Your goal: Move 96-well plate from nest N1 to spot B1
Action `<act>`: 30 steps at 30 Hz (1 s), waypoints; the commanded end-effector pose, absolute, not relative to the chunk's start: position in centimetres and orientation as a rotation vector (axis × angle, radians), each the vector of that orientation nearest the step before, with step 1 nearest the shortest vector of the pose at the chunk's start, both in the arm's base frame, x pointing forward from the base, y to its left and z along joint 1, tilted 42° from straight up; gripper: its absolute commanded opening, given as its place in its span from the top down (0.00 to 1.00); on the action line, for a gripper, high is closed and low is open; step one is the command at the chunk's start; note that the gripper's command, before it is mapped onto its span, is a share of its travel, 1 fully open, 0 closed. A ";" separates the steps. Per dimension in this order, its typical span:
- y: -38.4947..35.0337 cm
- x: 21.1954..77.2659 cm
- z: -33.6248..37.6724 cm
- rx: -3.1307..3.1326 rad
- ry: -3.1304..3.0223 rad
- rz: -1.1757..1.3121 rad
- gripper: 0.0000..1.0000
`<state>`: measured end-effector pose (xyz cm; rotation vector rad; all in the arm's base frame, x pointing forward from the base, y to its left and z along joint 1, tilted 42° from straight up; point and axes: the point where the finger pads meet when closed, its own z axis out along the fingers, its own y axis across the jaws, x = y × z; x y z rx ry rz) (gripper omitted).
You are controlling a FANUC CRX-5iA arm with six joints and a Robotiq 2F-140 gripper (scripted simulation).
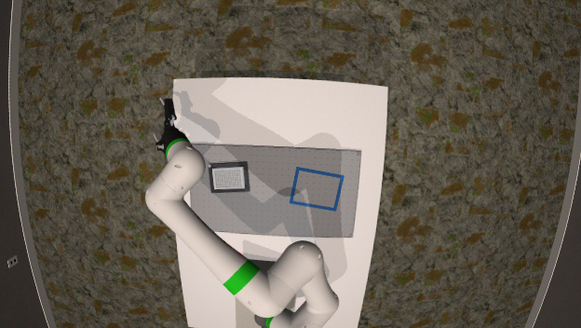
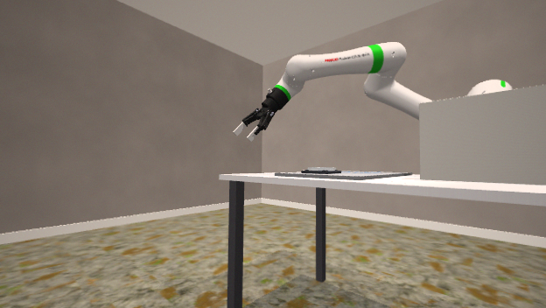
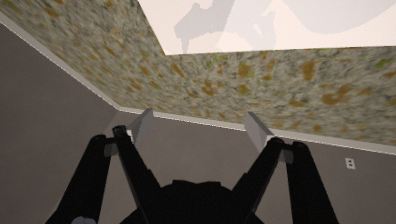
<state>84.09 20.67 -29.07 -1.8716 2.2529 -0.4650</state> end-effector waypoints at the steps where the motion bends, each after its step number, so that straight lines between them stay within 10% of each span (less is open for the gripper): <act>1: 20.7 84.1 -29.0 -1.872 2.252 -0.465 0.00; 30: 18.4 80.4 -28.5 -2.409 1.922 -0.519 0.00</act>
